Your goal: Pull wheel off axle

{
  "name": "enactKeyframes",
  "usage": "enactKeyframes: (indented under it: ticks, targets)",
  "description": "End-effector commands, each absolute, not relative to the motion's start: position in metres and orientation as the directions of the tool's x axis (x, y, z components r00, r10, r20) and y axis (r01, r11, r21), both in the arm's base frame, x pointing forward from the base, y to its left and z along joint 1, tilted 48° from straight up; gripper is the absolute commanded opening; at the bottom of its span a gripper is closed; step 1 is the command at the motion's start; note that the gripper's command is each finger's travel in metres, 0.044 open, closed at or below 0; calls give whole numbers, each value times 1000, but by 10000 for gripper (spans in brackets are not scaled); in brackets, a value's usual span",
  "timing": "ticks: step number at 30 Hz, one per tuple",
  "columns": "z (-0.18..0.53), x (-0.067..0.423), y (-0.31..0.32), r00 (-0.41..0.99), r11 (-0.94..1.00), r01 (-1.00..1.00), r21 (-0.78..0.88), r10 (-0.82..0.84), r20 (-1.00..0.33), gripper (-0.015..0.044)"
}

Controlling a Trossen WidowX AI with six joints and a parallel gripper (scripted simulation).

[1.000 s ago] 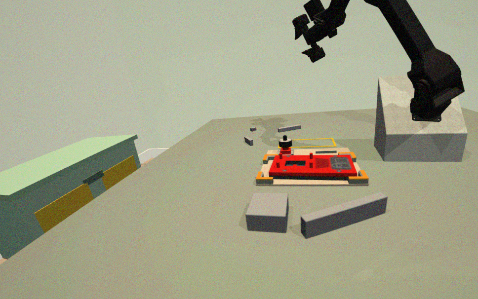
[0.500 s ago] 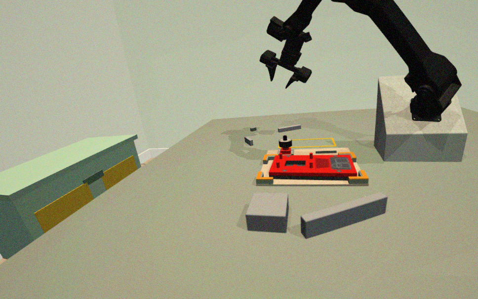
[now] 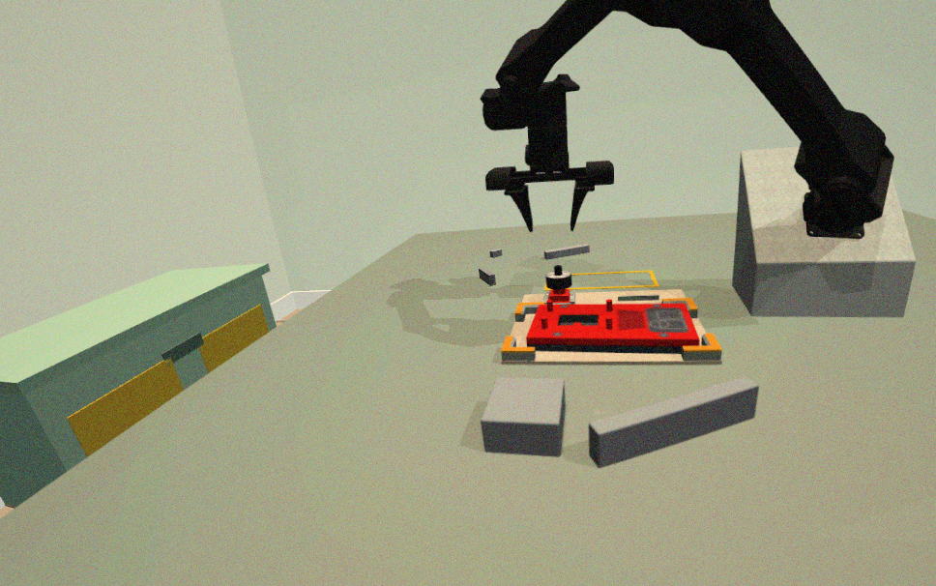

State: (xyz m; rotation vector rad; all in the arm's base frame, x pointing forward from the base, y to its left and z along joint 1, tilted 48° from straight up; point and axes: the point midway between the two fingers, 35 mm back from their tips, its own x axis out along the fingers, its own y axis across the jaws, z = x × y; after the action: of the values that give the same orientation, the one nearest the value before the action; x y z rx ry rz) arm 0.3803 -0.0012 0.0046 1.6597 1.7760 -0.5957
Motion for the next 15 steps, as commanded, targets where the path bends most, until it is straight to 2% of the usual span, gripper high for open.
enactKeyframes:
  ticks: [1,9,15]
  targets:
    - [17,373,13,-49,143,986,82,730,-682,300]
    - [17,371,18,-49,142,986,81,730,-682,300]
    - [-11,371,48,-48,142,986,82,730,-682,300]
